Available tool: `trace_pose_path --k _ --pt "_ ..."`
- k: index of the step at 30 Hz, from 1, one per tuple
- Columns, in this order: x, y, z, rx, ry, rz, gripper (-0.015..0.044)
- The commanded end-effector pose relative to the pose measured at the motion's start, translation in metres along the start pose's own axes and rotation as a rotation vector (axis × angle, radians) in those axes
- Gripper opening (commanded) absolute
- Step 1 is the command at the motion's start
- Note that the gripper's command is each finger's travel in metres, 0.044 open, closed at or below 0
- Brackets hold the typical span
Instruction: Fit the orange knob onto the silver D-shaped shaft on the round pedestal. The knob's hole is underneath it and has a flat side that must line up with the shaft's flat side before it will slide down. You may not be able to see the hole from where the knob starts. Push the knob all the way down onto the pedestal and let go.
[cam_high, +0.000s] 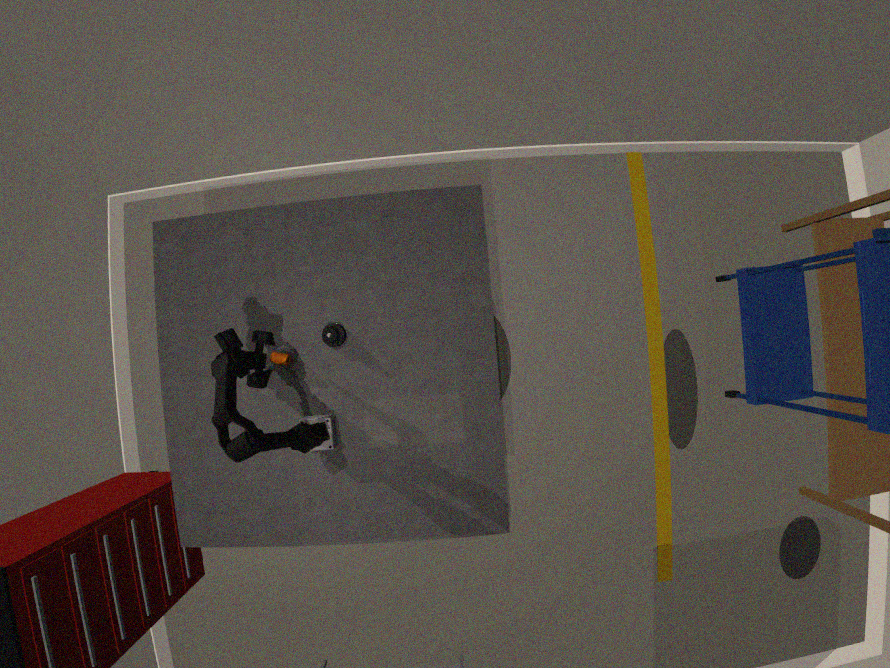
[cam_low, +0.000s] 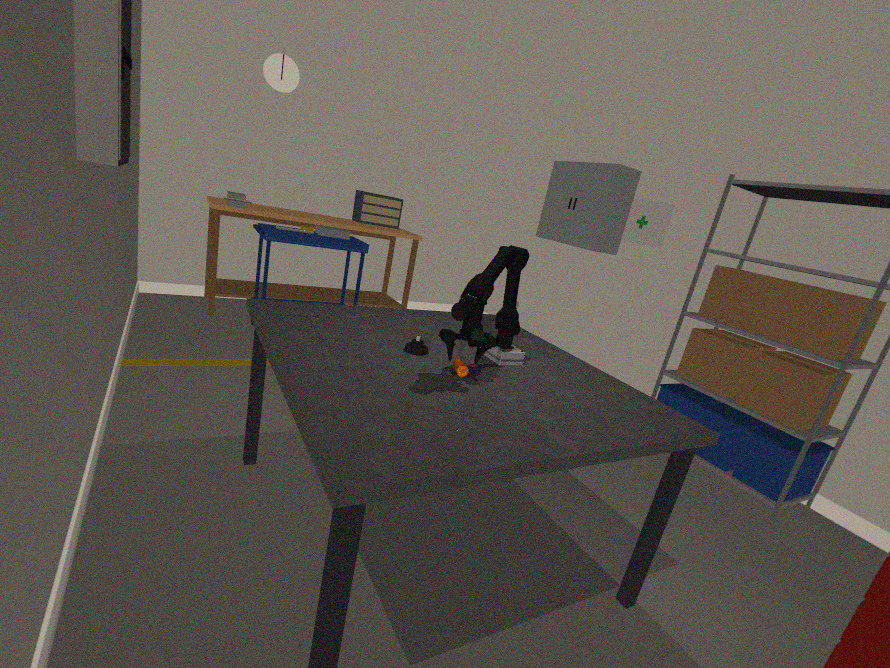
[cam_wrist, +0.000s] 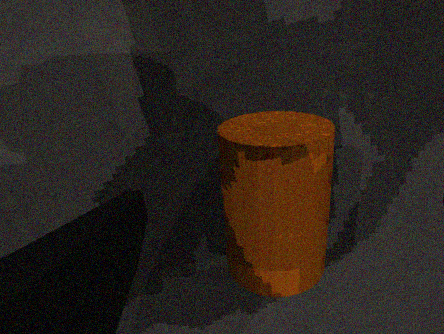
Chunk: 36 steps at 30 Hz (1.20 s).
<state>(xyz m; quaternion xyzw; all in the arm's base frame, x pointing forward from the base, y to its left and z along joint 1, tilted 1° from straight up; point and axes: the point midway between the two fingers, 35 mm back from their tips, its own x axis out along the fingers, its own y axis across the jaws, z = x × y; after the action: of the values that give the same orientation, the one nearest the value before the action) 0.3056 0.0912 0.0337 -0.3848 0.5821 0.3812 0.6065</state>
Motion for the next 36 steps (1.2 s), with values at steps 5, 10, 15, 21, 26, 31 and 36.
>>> trace_pose_path --k 5,10,15,21,26,31,36 --pt "0.017 0.002 -0.002 0.004 0.011 0.009 0.0440" --pt "0.025 0.002 -0.002 0.004 0.010 0.010 0.0440" --pt "0.033 0.003 -0.002 0.004 0.010 0.010 0.0440" --pt "0.038 0.003 -0.003 0.004 0.010 0.010 0.0414" --pt "0.038 0.003 -0.003 0.004 0.010 0.010 0.0282" --pt "0.038 0.003 -0.003 0.004 0.010 0.010 0.0240" --pt "0.038 0.003 -0.003 0.004 0.010 0.010 0.0240"
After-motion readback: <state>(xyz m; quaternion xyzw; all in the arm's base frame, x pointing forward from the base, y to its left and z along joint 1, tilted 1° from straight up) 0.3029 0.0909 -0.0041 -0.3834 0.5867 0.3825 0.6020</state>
